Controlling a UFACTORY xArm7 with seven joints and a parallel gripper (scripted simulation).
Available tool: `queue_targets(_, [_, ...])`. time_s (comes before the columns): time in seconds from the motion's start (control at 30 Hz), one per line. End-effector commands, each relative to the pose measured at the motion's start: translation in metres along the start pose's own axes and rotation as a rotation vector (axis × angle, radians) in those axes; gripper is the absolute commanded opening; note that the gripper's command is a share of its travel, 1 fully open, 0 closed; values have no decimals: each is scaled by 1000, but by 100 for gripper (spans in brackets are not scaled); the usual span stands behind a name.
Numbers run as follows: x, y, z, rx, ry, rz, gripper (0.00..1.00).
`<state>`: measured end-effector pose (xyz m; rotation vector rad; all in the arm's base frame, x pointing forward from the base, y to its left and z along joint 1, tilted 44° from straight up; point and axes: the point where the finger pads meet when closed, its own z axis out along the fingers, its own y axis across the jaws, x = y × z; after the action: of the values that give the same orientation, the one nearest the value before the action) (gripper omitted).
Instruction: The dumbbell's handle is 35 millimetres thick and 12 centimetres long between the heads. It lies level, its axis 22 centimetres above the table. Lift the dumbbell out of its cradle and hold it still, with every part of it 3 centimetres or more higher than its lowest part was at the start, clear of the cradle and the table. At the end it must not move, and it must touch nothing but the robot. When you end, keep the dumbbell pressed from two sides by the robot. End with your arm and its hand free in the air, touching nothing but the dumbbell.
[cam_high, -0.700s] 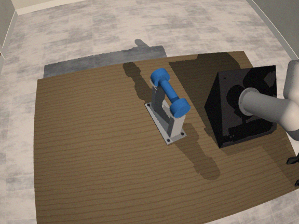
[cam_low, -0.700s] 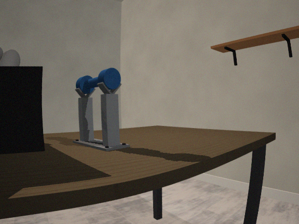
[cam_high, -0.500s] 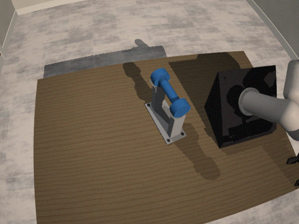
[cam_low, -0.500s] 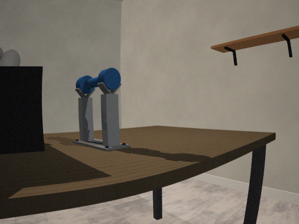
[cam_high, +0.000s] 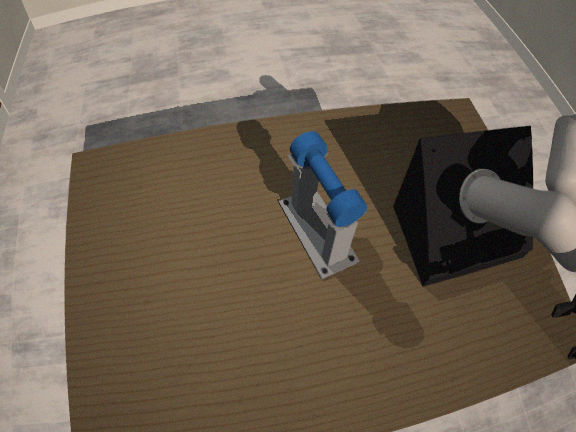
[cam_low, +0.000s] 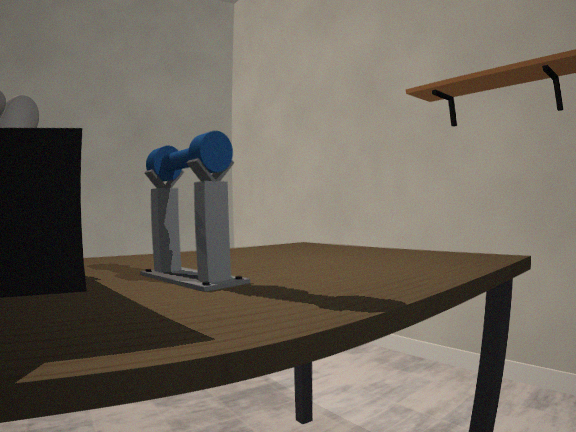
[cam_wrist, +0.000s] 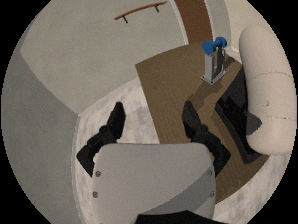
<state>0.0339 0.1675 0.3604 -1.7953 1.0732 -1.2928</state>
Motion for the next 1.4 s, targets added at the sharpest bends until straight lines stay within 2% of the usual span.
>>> queue_targets(0.0, [-1,-1,0,-8,-6,-16,100])
queue_targets(0.17, [-7,-5,3,-57,-31,-117,100])
queue_targets(0.3, [-15,-12,10,-138,-81,-273,100])
queue_targets(0.4, [-15,-12,10,-138,-81,-273,100])
queue_targets(0.5, [-22,-23,22,-224,-148,-423,100])
queue_targets(0.57, [-22,-23,22,-224,-148,-423,100])
queue_targets(0.67, [-25,-31,35,-291,-209,-528,100])
queue_targets(0.7, [-25,-31,35,-291,-209,-528,100])
queue_targets(0.73, [-26,-36,43,-325,-245,-580,100])
queue_targets(0.8, [-26,-36,43,-325,-245,-580,100])
queue_targets(0.83, [-26,-41,53,-361,-284,-630,100])
queue_targets(0.87, [-26,-41,53,-361,-284,-630,100])
queue_targets(0.9, [-25,-46,64,-396,-327,-678,100])
queue_targets(0.97, [-25,-46,64,-396,-327,-678,100])
queue_targets(1.0, [-24,-51,78,-431,-374,-724,100])
queue_targets(1.07, [-24,-51,78,-431,-374,-724,100])
queue_targets(1.1, [-21,-56,93,-465,-422,-765,100])
queue_targets(1.17, [-21,-56,93,-465,-422,-765,100])
queue_targets(1.2, [-17,-60,110,-497,-474,-802,100])
queue_targets(1.27, [-17,-60,110,-497,-474,-802,100])
queue_targets(1.3, [-11,-62,128,-528,-527,-835,100])
queue_targets(1.37, [-11,-62,128,-528,-527,-835,100])
